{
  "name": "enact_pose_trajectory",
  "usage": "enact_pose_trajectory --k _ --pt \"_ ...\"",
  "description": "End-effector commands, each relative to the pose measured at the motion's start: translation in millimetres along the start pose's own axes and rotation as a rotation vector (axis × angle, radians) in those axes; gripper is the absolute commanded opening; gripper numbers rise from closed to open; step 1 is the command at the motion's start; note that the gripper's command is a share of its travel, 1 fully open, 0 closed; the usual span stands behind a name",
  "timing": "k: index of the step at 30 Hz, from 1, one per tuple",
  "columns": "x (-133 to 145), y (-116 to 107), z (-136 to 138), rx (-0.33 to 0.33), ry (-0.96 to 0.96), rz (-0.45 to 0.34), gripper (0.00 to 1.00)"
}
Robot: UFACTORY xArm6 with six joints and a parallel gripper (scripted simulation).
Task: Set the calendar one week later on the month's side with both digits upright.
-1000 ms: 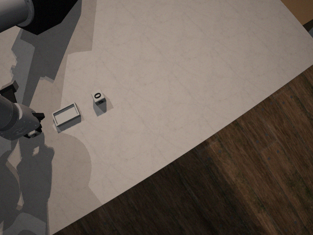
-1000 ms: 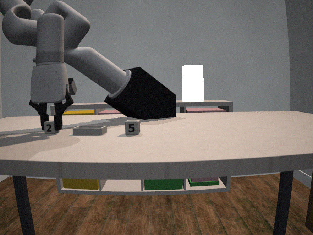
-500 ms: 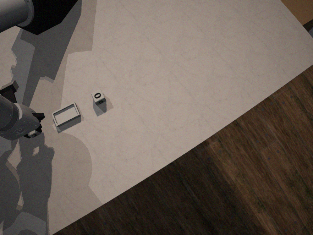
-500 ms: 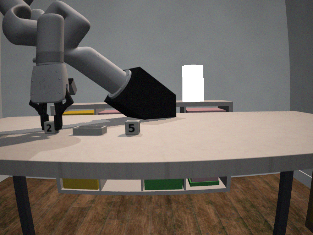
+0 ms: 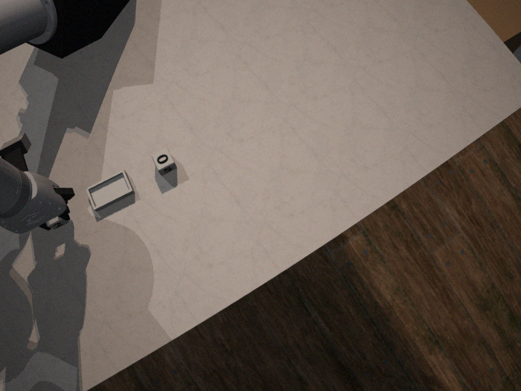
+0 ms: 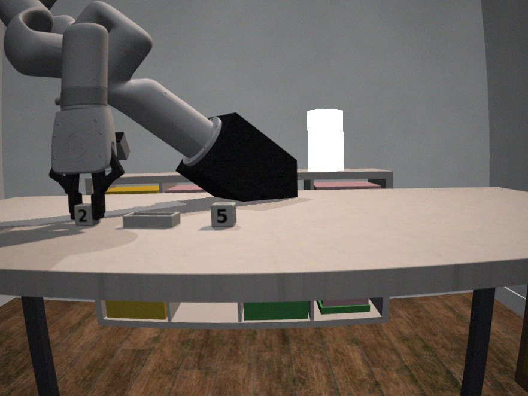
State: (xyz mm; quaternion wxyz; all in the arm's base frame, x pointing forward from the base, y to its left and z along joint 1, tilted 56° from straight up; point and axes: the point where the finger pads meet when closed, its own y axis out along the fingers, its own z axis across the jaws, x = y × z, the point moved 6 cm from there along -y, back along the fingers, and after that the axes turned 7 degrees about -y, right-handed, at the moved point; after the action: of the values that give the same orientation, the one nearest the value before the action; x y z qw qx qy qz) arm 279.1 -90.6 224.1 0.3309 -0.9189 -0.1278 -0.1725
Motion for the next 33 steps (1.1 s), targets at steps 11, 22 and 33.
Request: enact_pose_trajectory --k 11,22,33 --pt "1 0 0 0.0 0.001 -0.002 0.49" --pt "1 -1 0 0.0 0.001 -0.002 0.49" --pt "1 -24 0 0.0 0.001 -0.002 0.49"
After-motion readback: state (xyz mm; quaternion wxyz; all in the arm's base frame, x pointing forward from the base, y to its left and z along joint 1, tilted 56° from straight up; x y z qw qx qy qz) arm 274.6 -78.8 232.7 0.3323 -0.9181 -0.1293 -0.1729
